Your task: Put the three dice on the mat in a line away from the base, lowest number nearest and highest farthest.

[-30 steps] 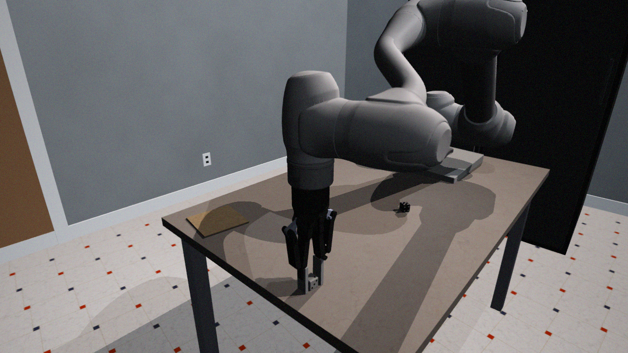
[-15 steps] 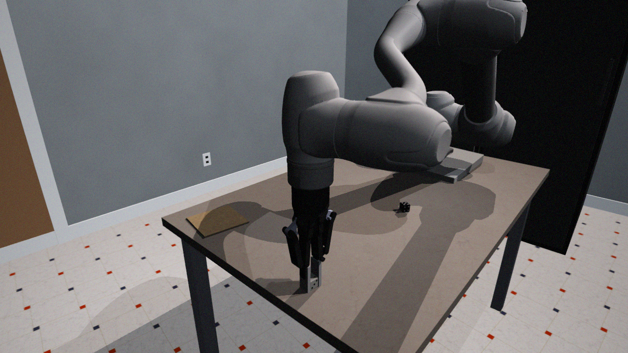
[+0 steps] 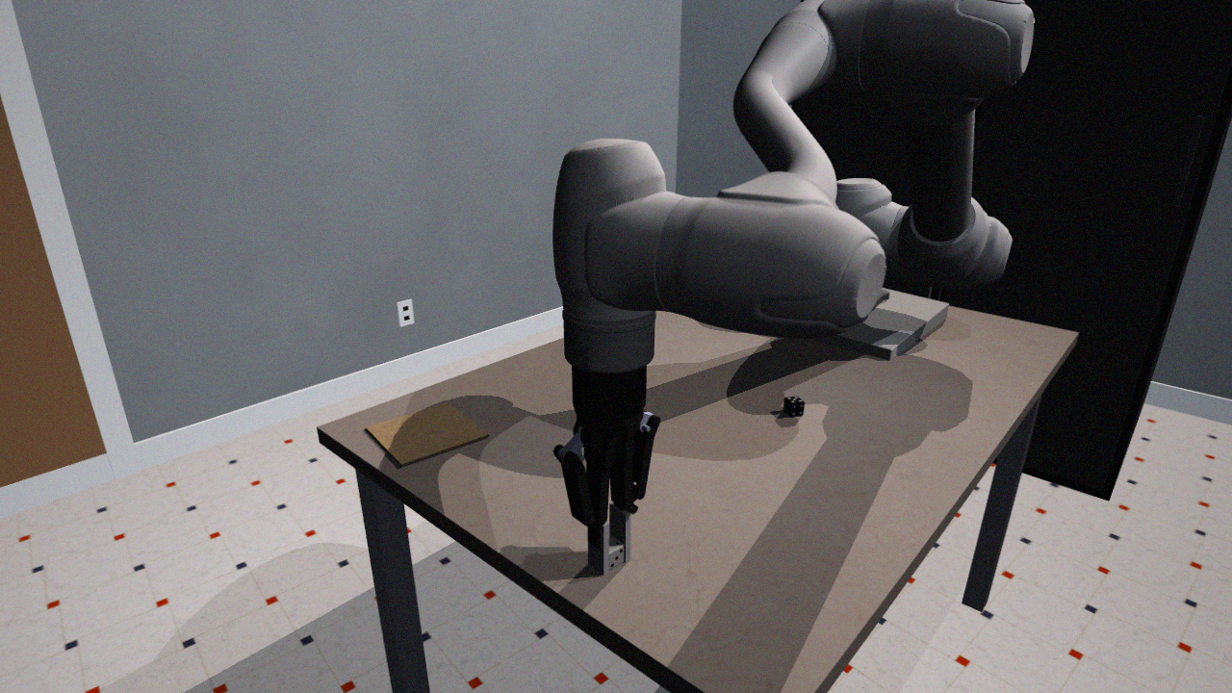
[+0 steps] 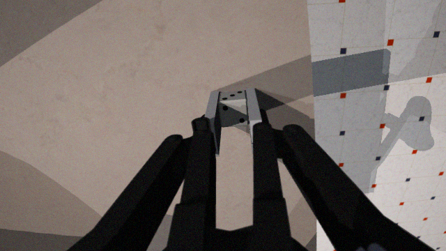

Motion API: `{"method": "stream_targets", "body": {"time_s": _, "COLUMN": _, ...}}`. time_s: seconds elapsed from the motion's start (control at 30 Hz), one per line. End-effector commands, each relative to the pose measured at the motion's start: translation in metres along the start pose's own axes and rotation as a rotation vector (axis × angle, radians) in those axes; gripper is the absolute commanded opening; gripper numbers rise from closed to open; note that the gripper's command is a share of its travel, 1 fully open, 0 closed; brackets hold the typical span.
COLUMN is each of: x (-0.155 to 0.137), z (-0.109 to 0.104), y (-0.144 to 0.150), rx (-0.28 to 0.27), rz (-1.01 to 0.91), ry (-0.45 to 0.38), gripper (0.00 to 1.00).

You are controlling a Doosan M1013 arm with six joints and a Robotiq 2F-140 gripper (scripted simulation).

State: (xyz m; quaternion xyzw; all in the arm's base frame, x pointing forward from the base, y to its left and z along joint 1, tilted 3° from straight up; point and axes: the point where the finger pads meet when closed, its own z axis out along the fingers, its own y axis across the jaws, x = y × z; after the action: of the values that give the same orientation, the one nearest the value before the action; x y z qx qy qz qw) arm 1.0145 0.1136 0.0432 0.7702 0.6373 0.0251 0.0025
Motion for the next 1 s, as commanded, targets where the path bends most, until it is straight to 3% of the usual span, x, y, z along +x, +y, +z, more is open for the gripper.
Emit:
{"method": "stream_targets", "body": {"time_s": 0.0, "x": 0.0, "z": -0.002, "y": 0.0, "rx": -0.002, "rz": 0.0, "ry": 0.001, "gripper": 0.21}}
{"method": "stream_targets", "body": {"time_s": 0.47, "x": 0.0, "z": -0.005, "y": 0.0, "rx": -0.002, "rz": 0.0, "ry": 0.001, "gripper": 0.21}}
{"method": "stream_targets", "body": {"time_s": 0.6, "x": 0.0, "z": -0.024, "y": 0.0, "rx": -0.002, "rz": 0.0, "ry": 0.001, "gripper": 0.21}}
{"method": "stream_targets", "body": {"time_s": 0.77, "x": 0.0, "z": -0.061, "y": 0.0, "rx": -0.002, "rz": 0.0, "ry": 0.001, "gripper": 0.21}}
{"method": "stream_targets", "body": {"time_s": 0.83, "x": 0.0, "z": -0.061, "y": 0.0, "rx": -0.002, "rz": 0.0, "ry": 0.001, "gripper": 0.21}}
{"method": "stream_targets", "body": {"time_s": 0.97, "x": 0.0, "z": -0.087, "y": 0.0, "rx": -0.002, "rz": 0.0, "ry": 0.001, "gripper": 0.21}}
